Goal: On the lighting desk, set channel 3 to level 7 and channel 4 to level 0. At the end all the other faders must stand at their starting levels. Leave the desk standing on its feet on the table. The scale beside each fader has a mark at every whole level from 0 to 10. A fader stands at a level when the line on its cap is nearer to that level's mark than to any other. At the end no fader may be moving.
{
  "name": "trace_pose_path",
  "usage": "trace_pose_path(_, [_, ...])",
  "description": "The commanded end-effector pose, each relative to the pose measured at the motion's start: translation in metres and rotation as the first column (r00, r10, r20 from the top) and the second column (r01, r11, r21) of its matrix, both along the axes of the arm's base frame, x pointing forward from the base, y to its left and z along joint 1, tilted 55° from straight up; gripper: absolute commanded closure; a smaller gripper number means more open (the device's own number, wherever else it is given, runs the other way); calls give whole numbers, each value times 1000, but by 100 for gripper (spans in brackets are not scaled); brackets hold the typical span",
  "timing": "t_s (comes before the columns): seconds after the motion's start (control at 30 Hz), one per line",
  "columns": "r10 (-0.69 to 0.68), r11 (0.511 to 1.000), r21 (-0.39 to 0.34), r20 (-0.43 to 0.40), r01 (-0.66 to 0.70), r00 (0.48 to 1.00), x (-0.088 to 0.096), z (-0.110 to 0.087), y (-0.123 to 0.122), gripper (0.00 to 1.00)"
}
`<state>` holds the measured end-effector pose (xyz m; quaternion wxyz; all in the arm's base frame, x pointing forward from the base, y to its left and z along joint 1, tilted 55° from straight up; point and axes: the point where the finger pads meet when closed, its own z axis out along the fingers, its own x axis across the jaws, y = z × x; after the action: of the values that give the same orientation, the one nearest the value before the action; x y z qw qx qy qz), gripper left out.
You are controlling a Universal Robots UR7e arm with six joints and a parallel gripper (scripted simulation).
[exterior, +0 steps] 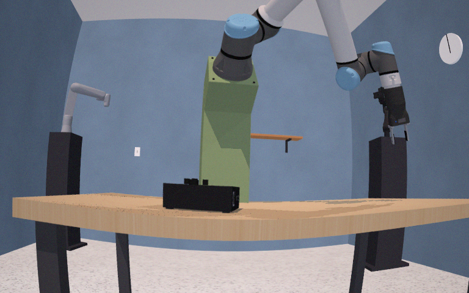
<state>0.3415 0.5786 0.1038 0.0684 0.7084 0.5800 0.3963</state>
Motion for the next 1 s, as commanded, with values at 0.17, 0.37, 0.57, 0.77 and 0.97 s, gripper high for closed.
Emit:
trace_pose_path(0.17, [1,1000,1,1,-1,1000,0,1,0,0])
trace_pose_path(0.37, [1,1000,1,1,-1,1000,0,1,0,0])
trace_pose_path(0.57, [1,1000,1,1,-1,1000,0,1,0,0])
trace_pose_path(0.77, [1,1000,-1,1,-1,1000,1,1,-1,0])
trace_pose_path(0.97, [2,1000,-8,0,-2,1000,9,1,-8,0])
